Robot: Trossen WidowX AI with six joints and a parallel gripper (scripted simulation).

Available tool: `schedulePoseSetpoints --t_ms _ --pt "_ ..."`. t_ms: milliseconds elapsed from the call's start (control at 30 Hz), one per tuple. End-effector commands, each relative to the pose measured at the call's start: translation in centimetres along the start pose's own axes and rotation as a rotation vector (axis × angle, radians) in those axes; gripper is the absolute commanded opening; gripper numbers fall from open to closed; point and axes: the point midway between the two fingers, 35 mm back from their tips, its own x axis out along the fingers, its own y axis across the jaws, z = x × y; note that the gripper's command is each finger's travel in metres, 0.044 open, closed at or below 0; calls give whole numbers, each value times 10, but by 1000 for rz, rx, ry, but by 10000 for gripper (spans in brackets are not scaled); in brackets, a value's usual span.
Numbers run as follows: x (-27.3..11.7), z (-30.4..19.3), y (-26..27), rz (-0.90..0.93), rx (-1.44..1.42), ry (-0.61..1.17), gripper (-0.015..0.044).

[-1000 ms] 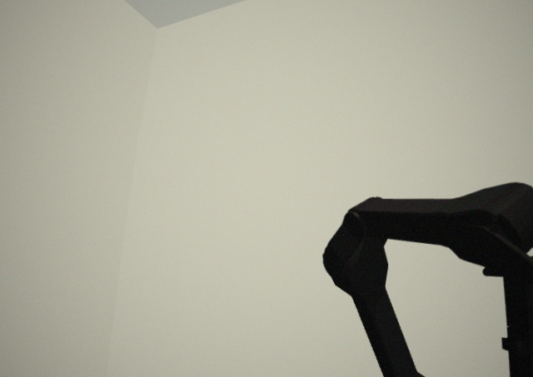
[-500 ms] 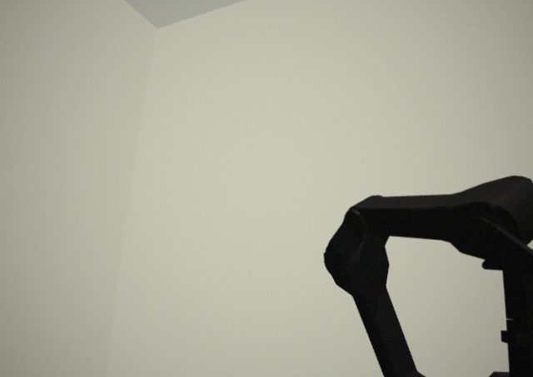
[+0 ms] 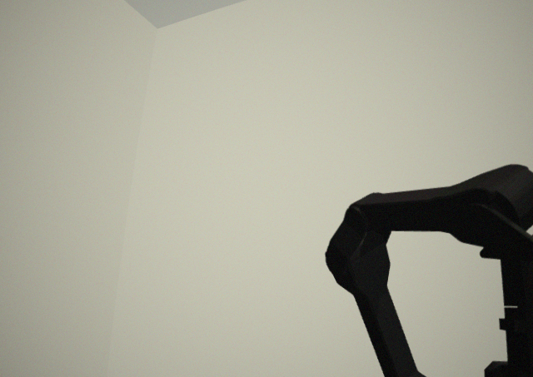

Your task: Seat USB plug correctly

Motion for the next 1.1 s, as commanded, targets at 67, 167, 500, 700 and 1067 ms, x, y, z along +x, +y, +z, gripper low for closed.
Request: schedulePoseSetpoints --t_ms 67,167,500,700,1067 --pt "-4 1 0 5 4 -3 0" --pt "-6 1 0 5 3 -3 0" --pt "-12 1 0 5 3 -3 0" --pt "-11 0 0 0 80 -2 0" --pt "-11 0 0 -1 378 -2 0"
